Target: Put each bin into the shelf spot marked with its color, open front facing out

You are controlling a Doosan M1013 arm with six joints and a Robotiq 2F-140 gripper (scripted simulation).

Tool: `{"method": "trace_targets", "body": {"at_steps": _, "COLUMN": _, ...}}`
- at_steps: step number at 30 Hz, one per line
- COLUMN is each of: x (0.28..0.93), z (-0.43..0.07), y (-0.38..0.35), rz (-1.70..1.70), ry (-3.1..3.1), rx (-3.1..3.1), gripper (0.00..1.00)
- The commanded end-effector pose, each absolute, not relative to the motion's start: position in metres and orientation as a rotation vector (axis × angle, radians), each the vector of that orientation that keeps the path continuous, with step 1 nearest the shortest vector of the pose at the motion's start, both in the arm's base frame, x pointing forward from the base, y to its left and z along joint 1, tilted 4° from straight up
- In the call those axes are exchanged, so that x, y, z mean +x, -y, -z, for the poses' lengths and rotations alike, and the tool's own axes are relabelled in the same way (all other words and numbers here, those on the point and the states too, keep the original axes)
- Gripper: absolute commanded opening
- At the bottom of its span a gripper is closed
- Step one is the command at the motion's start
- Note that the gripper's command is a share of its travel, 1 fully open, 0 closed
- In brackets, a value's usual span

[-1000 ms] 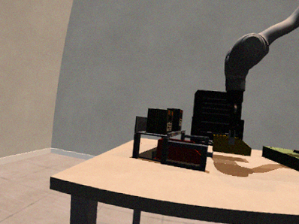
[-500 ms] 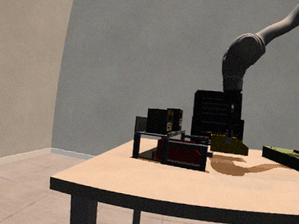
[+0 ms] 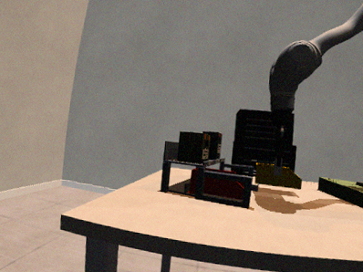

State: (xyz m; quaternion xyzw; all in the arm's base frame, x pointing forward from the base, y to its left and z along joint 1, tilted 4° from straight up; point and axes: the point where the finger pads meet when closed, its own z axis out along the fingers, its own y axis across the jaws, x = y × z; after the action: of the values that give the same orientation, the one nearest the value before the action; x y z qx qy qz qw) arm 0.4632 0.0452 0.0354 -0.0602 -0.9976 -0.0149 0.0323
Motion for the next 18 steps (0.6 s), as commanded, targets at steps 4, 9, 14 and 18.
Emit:
{"method": "trace_targets", "body": {"at_steps": 4, "x": 0.4641, "z": -0.0361, "y": -0.0451, "rz": 0.047, "ry": 3.055, "rx": -0.184, "gripper": 0.10}}
{"method": "trace_targets", "body": {"at_steps": 9, "x": 0.4655, "z": -0.0373, "y": -0.0449, "rz": 0.049, "ry": 3.026, "rx": -0.181, "gripper": 0.10}}
{"method": "trace_targets", "body": {"at_steps": 14, "x": 0.4666, "z": -0.0382, "y": -0.0447, "rz": 0.051, "ry": 3.003, "rx": -0.180, "gripper": 0.10}}
{"method": "trace_targets", "body": {"at_steps": 18, "x": 0.4682, "z": -0.0395, "y": -0.0445, "rz": 0.053, "ry": 2.969, "rx": -0.177, "gripper": 0.10}}
